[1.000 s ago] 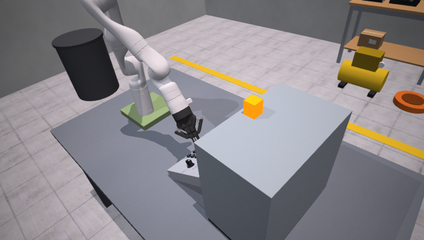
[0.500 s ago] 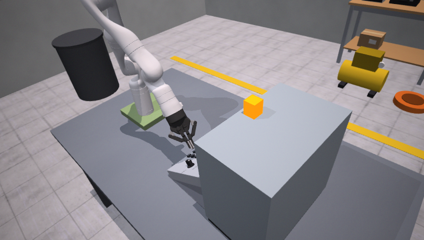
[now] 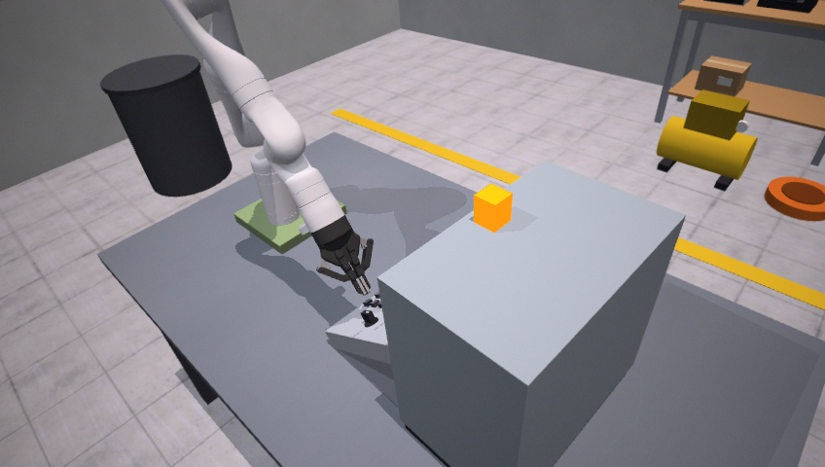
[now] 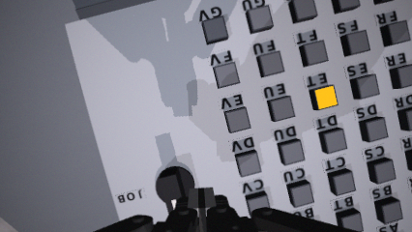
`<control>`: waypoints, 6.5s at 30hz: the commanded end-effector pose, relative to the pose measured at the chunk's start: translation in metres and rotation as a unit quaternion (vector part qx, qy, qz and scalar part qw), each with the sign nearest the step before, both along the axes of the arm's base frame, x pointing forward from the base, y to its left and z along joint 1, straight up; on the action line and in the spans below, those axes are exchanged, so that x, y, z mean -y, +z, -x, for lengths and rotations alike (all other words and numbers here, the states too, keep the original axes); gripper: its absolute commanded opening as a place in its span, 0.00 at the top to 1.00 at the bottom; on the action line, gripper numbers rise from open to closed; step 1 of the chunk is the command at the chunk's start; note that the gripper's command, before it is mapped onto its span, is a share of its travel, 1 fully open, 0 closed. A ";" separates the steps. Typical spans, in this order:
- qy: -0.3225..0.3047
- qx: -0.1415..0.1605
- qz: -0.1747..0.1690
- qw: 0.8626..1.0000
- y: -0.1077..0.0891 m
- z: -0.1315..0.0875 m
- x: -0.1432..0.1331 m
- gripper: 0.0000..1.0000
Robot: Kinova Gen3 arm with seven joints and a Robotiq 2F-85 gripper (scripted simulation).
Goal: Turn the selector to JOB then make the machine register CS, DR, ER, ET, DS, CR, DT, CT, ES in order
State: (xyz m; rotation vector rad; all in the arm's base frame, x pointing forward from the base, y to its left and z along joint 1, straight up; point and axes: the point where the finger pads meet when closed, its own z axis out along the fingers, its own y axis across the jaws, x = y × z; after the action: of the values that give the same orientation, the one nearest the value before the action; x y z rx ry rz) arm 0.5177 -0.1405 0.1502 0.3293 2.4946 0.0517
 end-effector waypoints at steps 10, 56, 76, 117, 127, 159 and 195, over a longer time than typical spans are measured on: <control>0.055 -0.020 0.033 0.998 0.002 0.001 0.013 0.90; 0.083 -0.021 0.053 0.995 0.003 0.002 0.020 0.40; 0.083 -0.021 0.053 0.995 0.003 0.002 0.020 0.40; 0.083 -0.021 0.053 0.995 -0.001 -0.001 0.021 0.40; 0.083 -0.021 0.053 0.995 -0.008 -0.006 0.021 0.40; 0.083 -0.021 0.053 0.995 -0.021 -0.014 0.021 0.40; 0.083 -0.021 0.053 0.995 -0.021 -0.015 0.021 0.40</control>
State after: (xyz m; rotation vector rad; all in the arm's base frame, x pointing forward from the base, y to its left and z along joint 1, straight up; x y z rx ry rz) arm 0.5319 -0.1618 0.1282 0.0788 2.5522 -0.0186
